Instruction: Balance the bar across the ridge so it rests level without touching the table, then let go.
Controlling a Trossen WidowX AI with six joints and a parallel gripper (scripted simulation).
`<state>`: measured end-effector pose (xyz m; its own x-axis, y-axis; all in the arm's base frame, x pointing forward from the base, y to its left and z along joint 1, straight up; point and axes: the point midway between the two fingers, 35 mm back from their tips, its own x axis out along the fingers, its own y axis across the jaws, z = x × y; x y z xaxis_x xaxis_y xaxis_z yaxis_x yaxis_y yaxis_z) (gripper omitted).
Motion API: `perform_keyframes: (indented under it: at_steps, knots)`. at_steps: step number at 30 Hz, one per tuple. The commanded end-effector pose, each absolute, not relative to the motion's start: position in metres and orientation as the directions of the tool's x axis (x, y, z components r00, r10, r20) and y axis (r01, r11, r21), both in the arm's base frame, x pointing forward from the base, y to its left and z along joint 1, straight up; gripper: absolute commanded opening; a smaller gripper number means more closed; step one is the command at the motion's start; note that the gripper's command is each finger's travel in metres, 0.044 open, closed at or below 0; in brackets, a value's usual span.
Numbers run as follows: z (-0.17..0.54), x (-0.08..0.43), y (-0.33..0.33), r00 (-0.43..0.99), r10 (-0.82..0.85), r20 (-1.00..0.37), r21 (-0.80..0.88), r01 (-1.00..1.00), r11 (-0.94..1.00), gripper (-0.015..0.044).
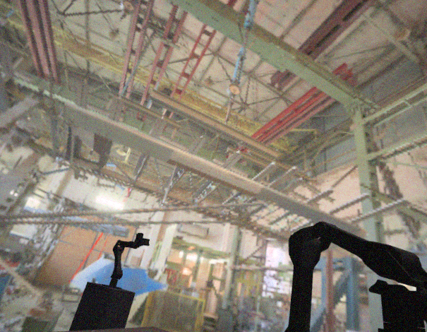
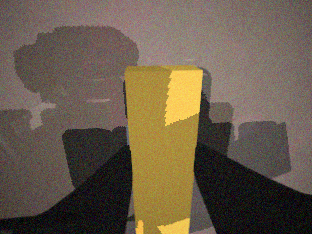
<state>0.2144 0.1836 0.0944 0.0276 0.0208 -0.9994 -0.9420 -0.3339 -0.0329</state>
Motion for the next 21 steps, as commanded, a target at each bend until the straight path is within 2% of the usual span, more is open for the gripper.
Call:
perform_keyframes:
  at_steps: [1, 21]
  knots:
    - [0.0911, 0.2131, 0.1831, 0.022, 0.019, -1.0, -0.027, -0.943, -0.332, 0.0]
    - [0.0941, 0.2141, 0.1837, 0.027, 0.021, -0.999, -0.033, -0.942, -0.335, 0.0]
